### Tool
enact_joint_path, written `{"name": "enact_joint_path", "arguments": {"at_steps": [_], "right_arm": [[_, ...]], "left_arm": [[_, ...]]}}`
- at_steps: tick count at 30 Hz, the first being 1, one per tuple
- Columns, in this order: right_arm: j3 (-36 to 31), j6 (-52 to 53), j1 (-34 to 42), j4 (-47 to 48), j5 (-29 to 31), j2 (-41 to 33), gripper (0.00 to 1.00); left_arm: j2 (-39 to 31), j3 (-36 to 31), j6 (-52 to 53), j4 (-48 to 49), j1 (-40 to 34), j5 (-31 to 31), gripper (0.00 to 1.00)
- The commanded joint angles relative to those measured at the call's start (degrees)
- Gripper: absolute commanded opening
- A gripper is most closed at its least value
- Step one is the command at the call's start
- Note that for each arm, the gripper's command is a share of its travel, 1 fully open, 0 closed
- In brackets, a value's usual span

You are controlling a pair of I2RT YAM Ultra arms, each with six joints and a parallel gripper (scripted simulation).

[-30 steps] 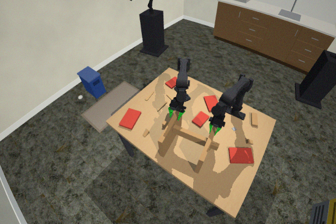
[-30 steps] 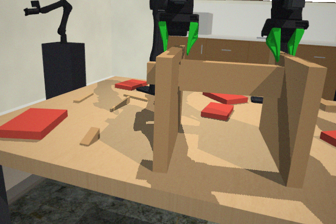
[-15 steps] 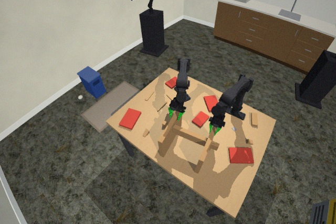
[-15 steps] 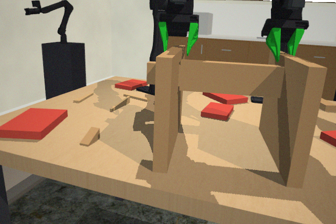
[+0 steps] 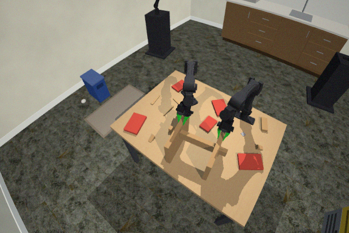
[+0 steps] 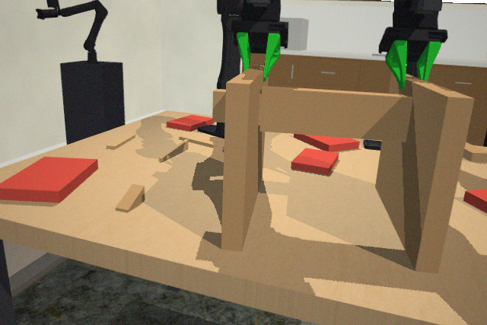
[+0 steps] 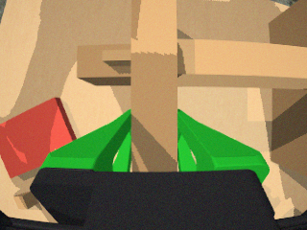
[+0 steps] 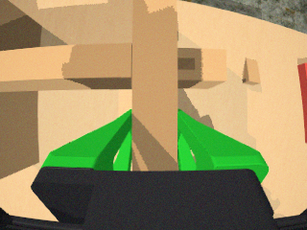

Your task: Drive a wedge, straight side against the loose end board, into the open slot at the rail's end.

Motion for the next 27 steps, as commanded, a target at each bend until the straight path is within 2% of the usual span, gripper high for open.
{"name": "enact_joint_path", "arguments": {"at_steps": [1,6,25,26,27], "right_arm": [[0.15,0.48,0.09,1.09,0.05,-0.99,0.00],[0.15,0.48,0.09,1.09,0.05,-0.99,0.00],[0.15,0.48,0.09,1.09,0.05,-0.99,0.00],[0.16,0.43,0.09,1.09,-0.29,-0.99,0.45],[0.16,0.43,0.09,1.09,-0.29,-0.99,0.45]], "left_arm": [[-1.00,1.82,0.42,1.52,-0.09,-0.26,0.00],[-1.00,1.82,0.42,1.52,-0.09,-0.26,0.00],[0.63,2.21,-0.95,4.16,-5.06,10.16,0.00],[-0.23,1.81,-0.55,1.68,-0.38,-0.60,0.00],[-0.23,1.81,-0.55,1.68,-0.38,-0.60,0.00]]}}
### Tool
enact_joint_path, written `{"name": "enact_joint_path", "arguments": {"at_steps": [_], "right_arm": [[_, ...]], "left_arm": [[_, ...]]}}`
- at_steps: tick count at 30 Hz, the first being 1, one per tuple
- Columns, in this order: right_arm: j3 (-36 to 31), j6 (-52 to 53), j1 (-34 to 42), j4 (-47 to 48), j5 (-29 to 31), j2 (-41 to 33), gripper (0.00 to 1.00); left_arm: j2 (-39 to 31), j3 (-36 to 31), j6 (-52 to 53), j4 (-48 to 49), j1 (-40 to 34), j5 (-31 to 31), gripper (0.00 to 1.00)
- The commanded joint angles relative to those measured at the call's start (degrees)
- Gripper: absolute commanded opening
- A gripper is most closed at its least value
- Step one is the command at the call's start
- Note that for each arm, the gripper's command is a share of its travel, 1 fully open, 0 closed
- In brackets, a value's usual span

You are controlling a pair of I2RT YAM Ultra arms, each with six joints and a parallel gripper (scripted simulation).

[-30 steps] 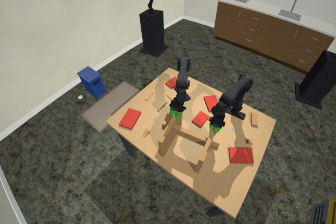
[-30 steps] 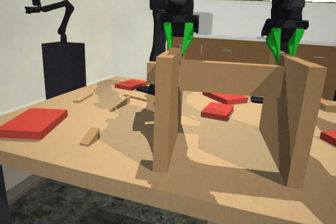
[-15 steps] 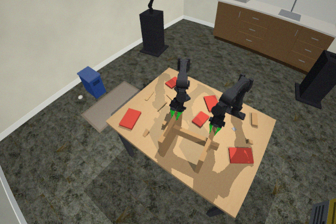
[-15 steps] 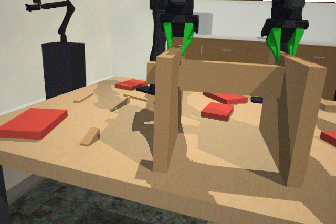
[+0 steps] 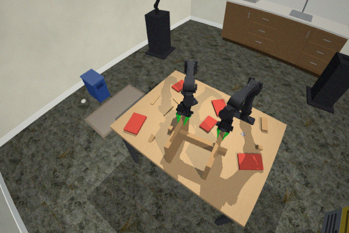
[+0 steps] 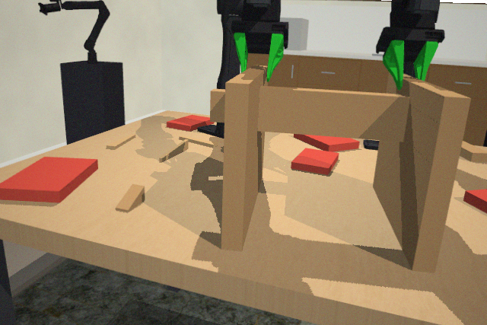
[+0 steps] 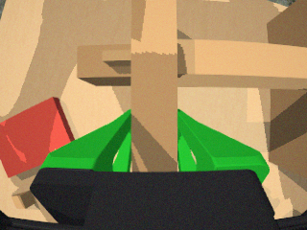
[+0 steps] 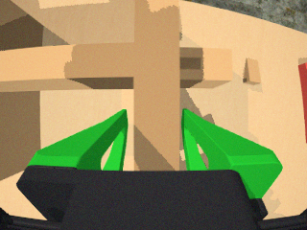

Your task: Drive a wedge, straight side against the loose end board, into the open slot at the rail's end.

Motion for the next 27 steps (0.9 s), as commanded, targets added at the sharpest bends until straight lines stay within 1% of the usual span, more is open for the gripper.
{"name": "enact_joint_path", "arguments": {"at_steps": [1,2,3,14,15,16,18,20,22,23,24,26,27], "right_arm": [[0.18,0.38,0.07,1.04,-0.20,-1.03,0.45],[0.27,0.13,0.08,1.06,0.44,-0.58,0.45],[0.17,0.22,0.30,1.05,0.43,-1.26,0.45],[0.17,0.22,0.30,1.05,0.43,-1.32,0.45],[2.65,0.18,0.36,-1.16,0.43,0.87,0.45],[2.15,0.21,0.34,-0.16,0.43,-0.62,0.45],[2.15,0.21,0.34,-0.16,0.43,-0.62,0.45],[3.52,0.16,0.41,-2.13,0.42,1.04,0.45],[4.46,0.16,0.45,-2.70,0.40,-0.51,0.45],[4.21,0.19,0.43,-1.31,0.40,-1.15,0.45],[4.74,0.18,0.43,-2.66,0.40,-0.65,0.45],[5.20,0.20,0.46,-2.46,0.41,0.58,0.45],[4.87,0.21,0.45,-1.06,0.39,-1.06,0.45]], "left_arm": [[-0.30,1.83,0.28,1.55,0.42,-0.03,0.00],[-0.34,0.84,0.55,1.53,0.25,0.22,0.00],[-0.30,1.82,0.56,1.56,0.80,0.35,0.00],[-0.30,1.82,0.56,1.56,0.80,0.35,0.00],[-0.30,1.82,0.56,1.56,0.80,0.35,0.00],[-0.30,1.82,0.56,1.56,0.80,0.35,0.00],[-0.30,1.82,0.56,1.56,0.80,0.35,0.00],[-0.30,1.82,0.56,1.56,0.80,0.34,0.00],[-0.30,1.82,0.56,1.56,0.80,0.34,0.00],[-0.30,1.82,0.56,1.56,0.80,0.34,0.00],[-0.30,1.82,0.56,1.56,0.80,0.34,0.00],[-0.30,1.82,0.56,1.56,0.80,0.34,0.00],[-0.30,1.82,0.56,1.56,0.80,0.34,0.00]]}}
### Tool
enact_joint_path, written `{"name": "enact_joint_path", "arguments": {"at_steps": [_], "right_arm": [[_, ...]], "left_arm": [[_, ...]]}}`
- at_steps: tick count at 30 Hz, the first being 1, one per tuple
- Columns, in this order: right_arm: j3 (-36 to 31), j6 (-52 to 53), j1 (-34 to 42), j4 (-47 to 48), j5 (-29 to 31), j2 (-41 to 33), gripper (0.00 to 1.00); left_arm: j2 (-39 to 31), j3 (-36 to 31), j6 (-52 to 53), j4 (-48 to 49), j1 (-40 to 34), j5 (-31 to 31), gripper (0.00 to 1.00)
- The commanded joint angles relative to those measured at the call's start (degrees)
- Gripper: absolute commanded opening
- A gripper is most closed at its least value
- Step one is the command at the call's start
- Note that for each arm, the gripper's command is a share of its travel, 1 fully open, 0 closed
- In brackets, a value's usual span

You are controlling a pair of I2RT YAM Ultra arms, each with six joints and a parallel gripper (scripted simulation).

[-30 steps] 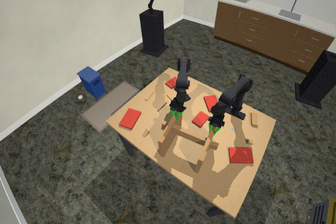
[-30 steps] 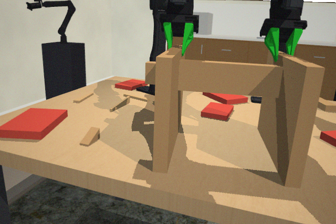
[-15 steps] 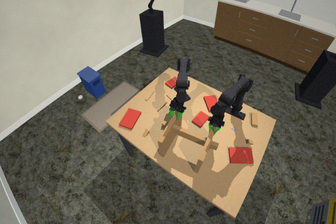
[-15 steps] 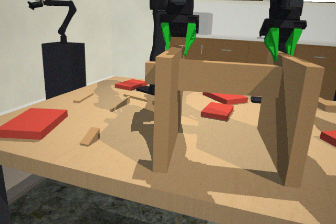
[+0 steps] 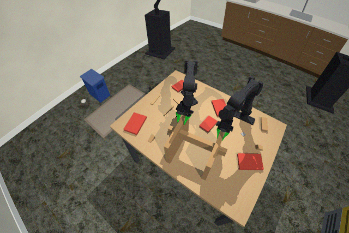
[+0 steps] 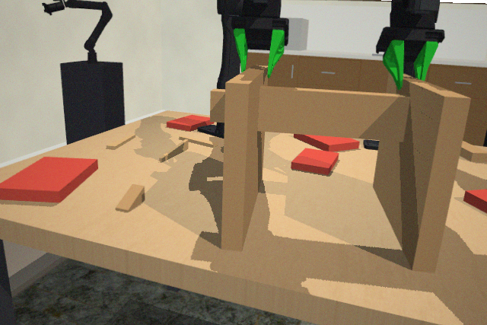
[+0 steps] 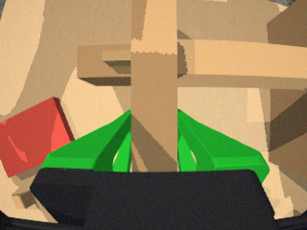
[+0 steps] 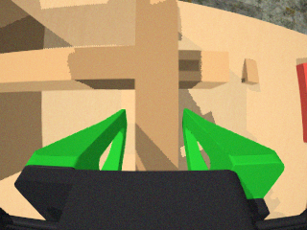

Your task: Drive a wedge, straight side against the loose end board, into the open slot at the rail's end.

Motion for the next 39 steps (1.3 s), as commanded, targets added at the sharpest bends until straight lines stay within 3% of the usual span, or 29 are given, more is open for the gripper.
{"name": "enact_joint_path", "arguments": {"at_steps": [1,5,8,9,20,25,27,37,38,39], "right_arm": [[2.18,0.21,0.47,1.06,0.48,-2.03,0.45],[7.03,0.08,0.47,-5.41,0.48,0.29,0.45],[7.20,0.17,0.48,-3.31,0.48,-0.19,0.45],[9.95,0.01,0.16,-7.53,0.50,1.44,0.45],[27.61,0.07,0.60,-19.23,0.50,6.63,0.45],[26.83,0.20,0.61,-16.97,0.49,5.17,0.45],[23.22,0.24,0.63,-14.71,0.49,4.13,0.45],[26.12,0.23,0.62,-15.25,0.47,3.97,0.45],[26.11,0.23,0.62,-15.25,0.47,3.95,0.45],[26.11,0.23,0.62,-15.25,0.47,3.95,0.45]], "left_arm": [[-0.30,1.82,0.56,1.56,0.82,0.37,0.00],[-0.30,1.82,0.56,1.56,0.82,0.37,0.00],[-0.30,1.82,0.56,1.56,0.82,0.37,0.00],[-0.30,1.82,0.56,1.56,0.82,0.37,0.00],[-0.30,1.82,0.56,1.56,0.82,0.37,0.00],[-0.30,1.82,0.56,1.56,0.82,0.37,0.00],[-0.30,1.82,0.56,1.56,0.82,0.37,0.00],[-0.30,1.82,0.56,1.56,0.82,0.37,0.00],[-0.30,1.82,0.56,1.56,0.82,0.37,0.44],[-0.30,1.82,0.56,1.56,0.82,0.37,0.44]]}}
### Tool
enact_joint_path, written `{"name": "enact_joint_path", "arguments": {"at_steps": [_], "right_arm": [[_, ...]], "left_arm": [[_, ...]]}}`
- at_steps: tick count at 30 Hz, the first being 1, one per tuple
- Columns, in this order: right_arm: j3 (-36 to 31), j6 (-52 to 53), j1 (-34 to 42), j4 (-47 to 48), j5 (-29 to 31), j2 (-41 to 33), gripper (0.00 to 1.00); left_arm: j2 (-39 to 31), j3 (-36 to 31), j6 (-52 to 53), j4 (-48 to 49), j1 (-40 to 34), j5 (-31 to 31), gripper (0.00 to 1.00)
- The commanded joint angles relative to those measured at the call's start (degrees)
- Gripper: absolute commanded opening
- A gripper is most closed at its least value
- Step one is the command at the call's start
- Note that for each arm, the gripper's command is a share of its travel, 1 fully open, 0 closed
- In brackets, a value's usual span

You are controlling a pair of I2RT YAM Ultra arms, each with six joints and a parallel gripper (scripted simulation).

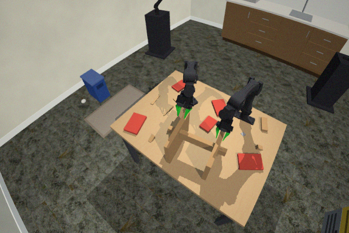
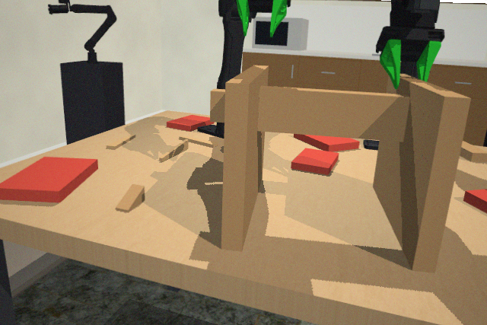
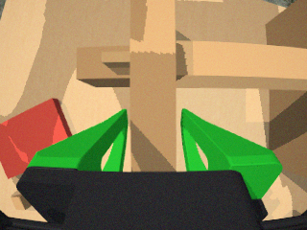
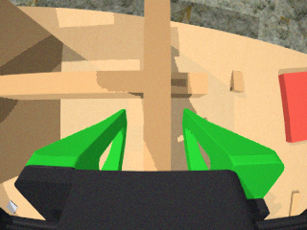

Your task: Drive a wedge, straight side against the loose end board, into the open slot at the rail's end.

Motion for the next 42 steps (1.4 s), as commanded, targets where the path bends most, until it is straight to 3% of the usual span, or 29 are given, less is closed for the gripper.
{"name": "enact_joint_path", "arguments": {"at_steps": [1,22,27,34,37,42], "right_arm": [[1.93,0.23,0.62,1.10,0.47,-2.06,0.45],[1.93,0.23,0.62,1.10,0.47,-2.06,0.45],[1.93,0.23,0.62,1.10,0.47,-2.06,0.45],[1.93,0.23,0.62,1.10,0.47,-2.06,0.45],[1.93,0.23,0.62,1.10,0.47,-2.06,0.45],[1.93,0.23,0.62,1.10,0.47,-2.06,0.45]], "left_arm": [[-0.22,1.81,0.47,0.91,0.82,0.25,0.44],[1.67,4.25,0.43,-3.37,0.82,-0.22,0.44],[-0.52,4.10,0.39,-2.53,0.80,-0.26,0.44],[3.04,14.83,0.41,-12.31,0.80,-0.25,0.44],[3.40,15.32,0.37,-10.20,0.81,-0.25,0.44],[5.66,23.66,0.44,-19.34,0.81,-0.22,0.44]]}}
